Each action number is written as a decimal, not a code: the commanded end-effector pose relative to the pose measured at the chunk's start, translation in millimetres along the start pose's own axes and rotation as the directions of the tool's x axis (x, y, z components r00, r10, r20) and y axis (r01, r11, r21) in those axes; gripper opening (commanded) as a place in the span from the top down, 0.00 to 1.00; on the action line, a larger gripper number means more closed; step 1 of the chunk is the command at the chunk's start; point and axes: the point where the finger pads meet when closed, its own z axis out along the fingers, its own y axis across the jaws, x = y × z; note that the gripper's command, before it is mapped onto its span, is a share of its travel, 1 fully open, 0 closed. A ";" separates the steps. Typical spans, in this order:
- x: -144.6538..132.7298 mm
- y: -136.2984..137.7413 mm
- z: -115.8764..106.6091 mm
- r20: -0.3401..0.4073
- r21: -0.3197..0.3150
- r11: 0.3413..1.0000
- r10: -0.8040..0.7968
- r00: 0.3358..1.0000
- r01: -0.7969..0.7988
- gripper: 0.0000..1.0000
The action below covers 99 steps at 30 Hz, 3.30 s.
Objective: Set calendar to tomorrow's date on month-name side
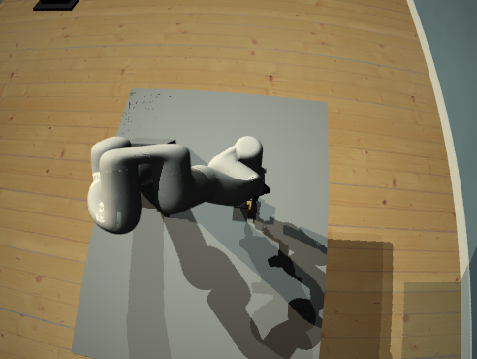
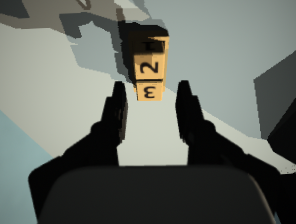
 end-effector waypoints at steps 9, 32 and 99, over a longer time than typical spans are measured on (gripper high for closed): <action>-0.1 -1.6 15.4 0.001 0.003 1.000 0.001 1.000 -0.001 0.51; -0.2 -1.8 32.4 0.001 0.003 1.000 0.001 1.000 -0.001 0.51; -0.2 -3.0 32.5 0.001 0.003 1.000 0.001 1.000 -0.001 0.51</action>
